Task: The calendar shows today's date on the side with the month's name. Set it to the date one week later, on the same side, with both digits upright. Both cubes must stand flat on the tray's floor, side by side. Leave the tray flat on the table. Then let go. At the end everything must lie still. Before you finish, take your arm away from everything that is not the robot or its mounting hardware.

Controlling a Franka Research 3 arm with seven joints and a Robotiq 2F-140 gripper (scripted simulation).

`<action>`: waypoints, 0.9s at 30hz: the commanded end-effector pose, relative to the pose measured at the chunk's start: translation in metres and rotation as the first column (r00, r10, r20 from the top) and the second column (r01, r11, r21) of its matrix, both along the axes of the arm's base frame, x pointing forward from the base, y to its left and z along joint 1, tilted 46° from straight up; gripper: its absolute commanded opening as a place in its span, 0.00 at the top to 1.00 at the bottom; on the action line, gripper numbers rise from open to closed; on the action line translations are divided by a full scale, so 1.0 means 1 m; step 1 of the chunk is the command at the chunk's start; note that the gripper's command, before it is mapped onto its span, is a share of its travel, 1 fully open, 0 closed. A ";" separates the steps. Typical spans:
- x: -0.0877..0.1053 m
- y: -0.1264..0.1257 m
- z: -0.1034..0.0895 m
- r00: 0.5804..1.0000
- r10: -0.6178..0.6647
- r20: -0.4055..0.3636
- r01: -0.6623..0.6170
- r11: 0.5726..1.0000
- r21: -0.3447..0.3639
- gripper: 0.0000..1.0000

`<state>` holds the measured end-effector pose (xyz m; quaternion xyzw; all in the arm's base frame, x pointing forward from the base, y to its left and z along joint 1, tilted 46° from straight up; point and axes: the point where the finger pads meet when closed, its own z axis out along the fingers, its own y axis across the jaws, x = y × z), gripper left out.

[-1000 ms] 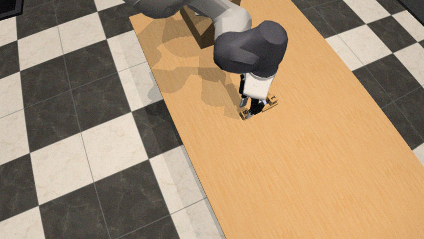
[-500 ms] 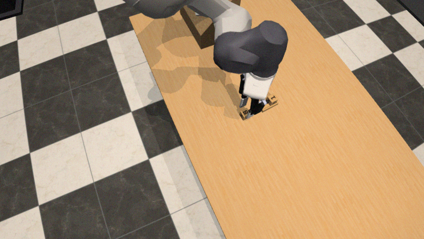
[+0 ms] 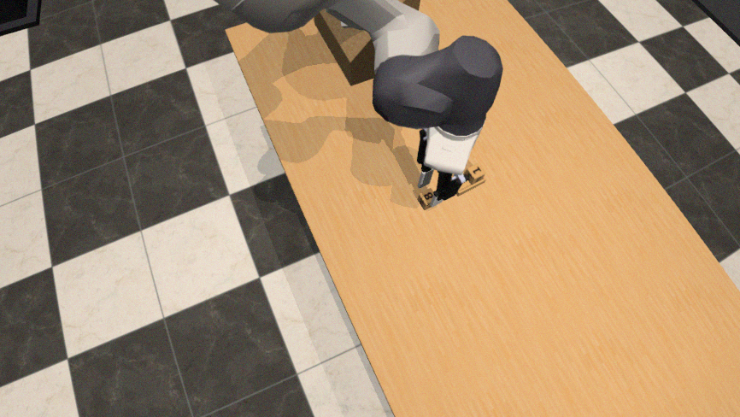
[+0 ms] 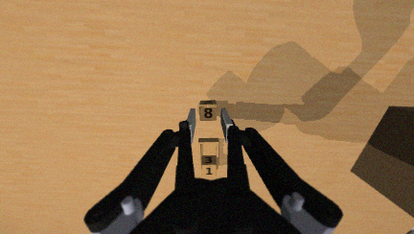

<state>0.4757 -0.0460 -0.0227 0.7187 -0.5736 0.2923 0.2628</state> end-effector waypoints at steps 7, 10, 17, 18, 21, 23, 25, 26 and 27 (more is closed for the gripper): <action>0.001 -0.002 0.000 1.000 -0.001 0.001 0.001 1.000 0.000 0.71; 0.001 -0.002 -0.001 1.000 -0.001 0.001 0.001 1.000 0.000 0.71; 0.002 -0.006 -0.005 1.000 -0.001 0.001 0.001 1.000 0.000 0.71; 0.002 -0.007 -0.006 1.000 -0.001 0.001 0.001 1.000 0.000 0.71; 0.003 -0.011 -0.010 1.000 -0.001 0.001 0.001 1.000 0.000 0.71; 0.003 -0.014 -0.012 1.000 -0.001 0.001 0.001 1.000 0.000 0.71; 0.003 -0.016 -0.015 1.000 -0.001 0.001 0.001 1.000 0.000 0.71; 0.004 -0.018 -0.016 1.000 -0.001 0.001 0.001 1.000 0.000 0.71; 0.004 -0.019 -0.017 1.000 -0.001 0.001 0.001 1.000 0.000 0.71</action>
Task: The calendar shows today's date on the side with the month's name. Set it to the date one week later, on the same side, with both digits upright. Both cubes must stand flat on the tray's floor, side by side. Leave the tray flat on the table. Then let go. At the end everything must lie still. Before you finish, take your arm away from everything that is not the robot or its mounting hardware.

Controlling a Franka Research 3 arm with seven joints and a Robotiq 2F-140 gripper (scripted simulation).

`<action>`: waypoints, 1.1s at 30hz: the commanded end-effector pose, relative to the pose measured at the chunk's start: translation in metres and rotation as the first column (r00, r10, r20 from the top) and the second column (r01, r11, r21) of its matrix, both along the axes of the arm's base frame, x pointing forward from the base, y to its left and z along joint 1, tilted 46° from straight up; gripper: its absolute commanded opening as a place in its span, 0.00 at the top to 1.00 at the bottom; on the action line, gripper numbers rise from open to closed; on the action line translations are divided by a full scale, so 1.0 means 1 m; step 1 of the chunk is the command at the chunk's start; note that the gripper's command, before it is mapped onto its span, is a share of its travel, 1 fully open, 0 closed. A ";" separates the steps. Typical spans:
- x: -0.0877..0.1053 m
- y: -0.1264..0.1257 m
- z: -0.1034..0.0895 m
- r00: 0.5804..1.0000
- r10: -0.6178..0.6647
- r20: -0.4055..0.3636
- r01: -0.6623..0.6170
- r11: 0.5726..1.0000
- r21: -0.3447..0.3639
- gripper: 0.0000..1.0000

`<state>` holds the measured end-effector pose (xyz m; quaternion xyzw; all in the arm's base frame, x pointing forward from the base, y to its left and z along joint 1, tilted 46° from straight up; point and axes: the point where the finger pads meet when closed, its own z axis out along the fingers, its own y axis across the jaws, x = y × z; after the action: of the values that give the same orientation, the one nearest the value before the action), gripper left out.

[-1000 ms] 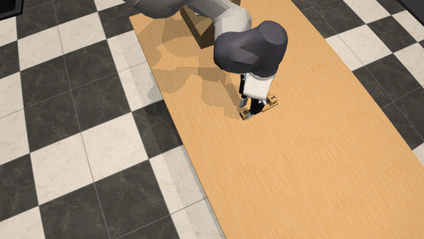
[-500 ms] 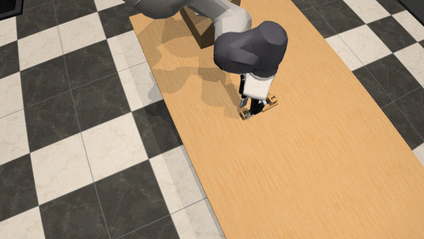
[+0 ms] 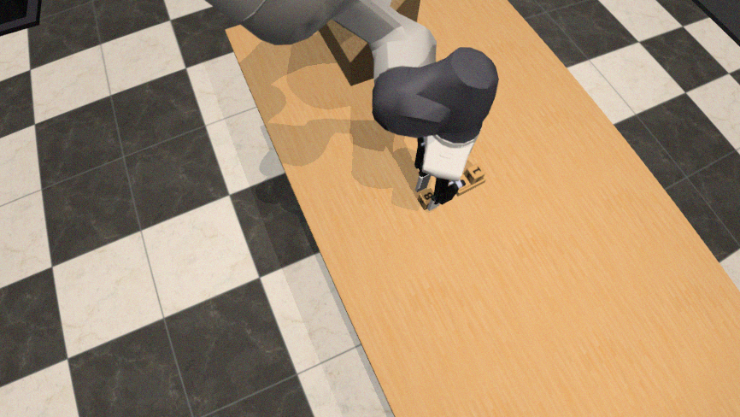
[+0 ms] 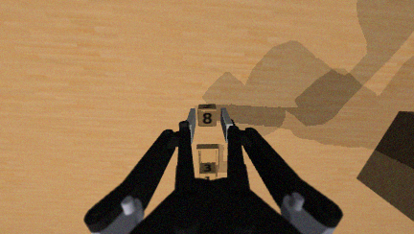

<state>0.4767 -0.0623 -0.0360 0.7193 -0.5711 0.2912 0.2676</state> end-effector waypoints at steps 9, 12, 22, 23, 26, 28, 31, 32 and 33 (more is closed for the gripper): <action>0.003 -0.007 -0.008 1.000 -0.002 0.010 0.002 1.000 0.007 0.71; 0.004 -0.007 -0.008 1.000 -0.002 0.010 0.002 1.000 0.007 0.71; 0.004 -0.007 -0.008 1.000 -0.002 0.010 0.002 1.000 0.007 0.71; 0.004 -0.007 -0.008 1.000 -0.002 0.010 0.002 1.000 0.007 0.71; 0.004 -0.007 -0.008 1.000 -0.002 0.010 0.002 1.000 0.007 0.71; 0.004 -0.007 -0.008 1.000 -0.002 0.010 0.002 1.000 0.007 0.71; 0.004 -0.007 -0.008 1.000 -0.002 0.010 0.002 1.000 0.007 0.71; 0.004 -0.007 -0.008 1.000 -0.002 0.010 0.002 1.000 0.007 0.71; 0.004 -0.007 -0.008 1.000 -0.002 0.010 0.002 1.000 0.007 0.71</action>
<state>0.4792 -0.0680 -0.0436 0.7191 -0.5731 0.2917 0.2635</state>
